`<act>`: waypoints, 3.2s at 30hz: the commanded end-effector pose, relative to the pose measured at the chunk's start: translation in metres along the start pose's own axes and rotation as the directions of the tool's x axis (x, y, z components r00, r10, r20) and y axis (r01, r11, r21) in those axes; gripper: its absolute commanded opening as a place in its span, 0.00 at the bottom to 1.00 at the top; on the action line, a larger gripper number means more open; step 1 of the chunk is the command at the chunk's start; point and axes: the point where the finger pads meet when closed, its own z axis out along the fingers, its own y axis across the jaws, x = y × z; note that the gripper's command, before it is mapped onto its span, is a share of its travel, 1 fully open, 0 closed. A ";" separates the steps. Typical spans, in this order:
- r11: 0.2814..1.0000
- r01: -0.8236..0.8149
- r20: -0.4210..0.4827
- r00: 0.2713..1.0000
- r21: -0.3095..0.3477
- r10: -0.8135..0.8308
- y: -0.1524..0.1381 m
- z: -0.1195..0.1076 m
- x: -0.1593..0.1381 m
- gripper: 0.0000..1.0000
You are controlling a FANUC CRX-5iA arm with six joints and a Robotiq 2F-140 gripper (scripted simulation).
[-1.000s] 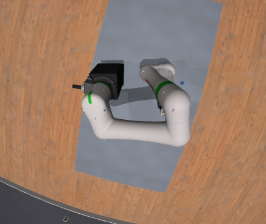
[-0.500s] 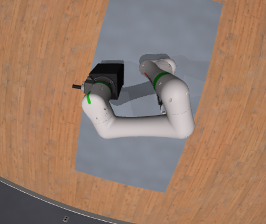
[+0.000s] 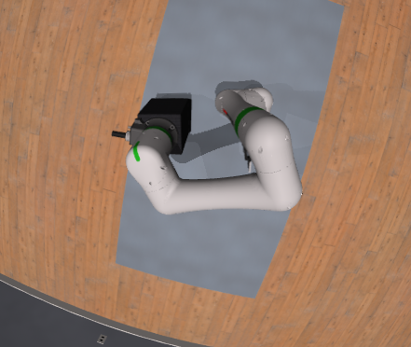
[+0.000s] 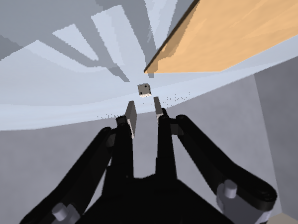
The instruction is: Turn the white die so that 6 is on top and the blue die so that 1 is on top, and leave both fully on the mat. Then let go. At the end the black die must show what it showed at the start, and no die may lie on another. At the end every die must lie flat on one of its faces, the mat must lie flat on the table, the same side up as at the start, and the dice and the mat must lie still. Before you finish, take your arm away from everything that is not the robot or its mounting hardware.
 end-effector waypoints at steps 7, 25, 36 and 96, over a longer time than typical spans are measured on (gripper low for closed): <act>1.000 0.000 0.000 1.000 0.000 0.000 0.000 -0.014 -0.026 0.21; 0.998 0.028 -0.057 0.998 0.061 -0.024 -0.008 -0.017 -0.051 0.21; 0.960 0.159 -0.386 0.920 0.232 -0.059 -0.040 0.006 -0.056 0.21; 0.981 0.091 -0.867 0.460 -0.171 -0.193 0.001 0.027 -0.076 0.21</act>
